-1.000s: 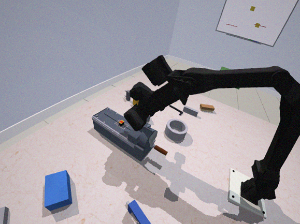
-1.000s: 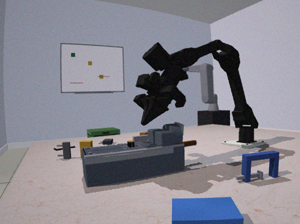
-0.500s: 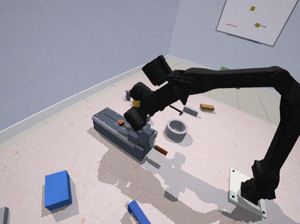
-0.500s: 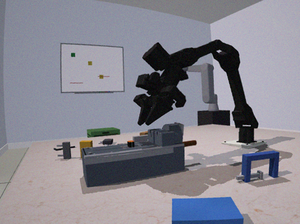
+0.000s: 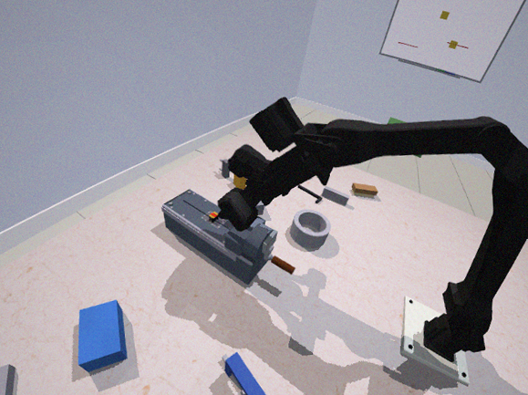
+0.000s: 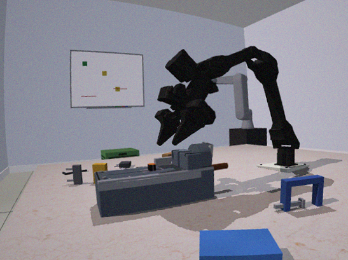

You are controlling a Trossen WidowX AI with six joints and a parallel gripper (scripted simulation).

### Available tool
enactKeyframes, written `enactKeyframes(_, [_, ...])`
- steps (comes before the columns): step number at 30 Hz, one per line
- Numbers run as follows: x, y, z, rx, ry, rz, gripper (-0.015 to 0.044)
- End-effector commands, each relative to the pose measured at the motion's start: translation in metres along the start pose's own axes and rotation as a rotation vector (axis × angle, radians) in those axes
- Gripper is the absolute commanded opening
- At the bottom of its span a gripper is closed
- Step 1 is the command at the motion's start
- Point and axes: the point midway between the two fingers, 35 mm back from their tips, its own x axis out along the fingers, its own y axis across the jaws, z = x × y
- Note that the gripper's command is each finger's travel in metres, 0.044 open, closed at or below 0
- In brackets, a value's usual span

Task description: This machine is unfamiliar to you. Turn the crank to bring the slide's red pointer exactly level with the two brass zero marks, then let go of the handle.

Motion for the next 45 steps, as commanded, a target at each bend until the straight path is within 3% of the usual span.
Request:
enactKeyframes(1, [-0.0001, 0.0000, 0.0000, 0.000, 0.000, 0.000, 0.0256])
enactKeyframes(11, [-0.0001, 0.0000, 0.0000, 0.000, 0.000, 0.000, 0.0000])
enactKeyframes(28, [0.0000, 0.0001, 0.0000, 0.000, 0.000, 0.001, 0.0000])
enactKeyframes(45, [0.0000, 0.0001, 0.0000, 0.000, 0.000, 0.001, 0.0440])
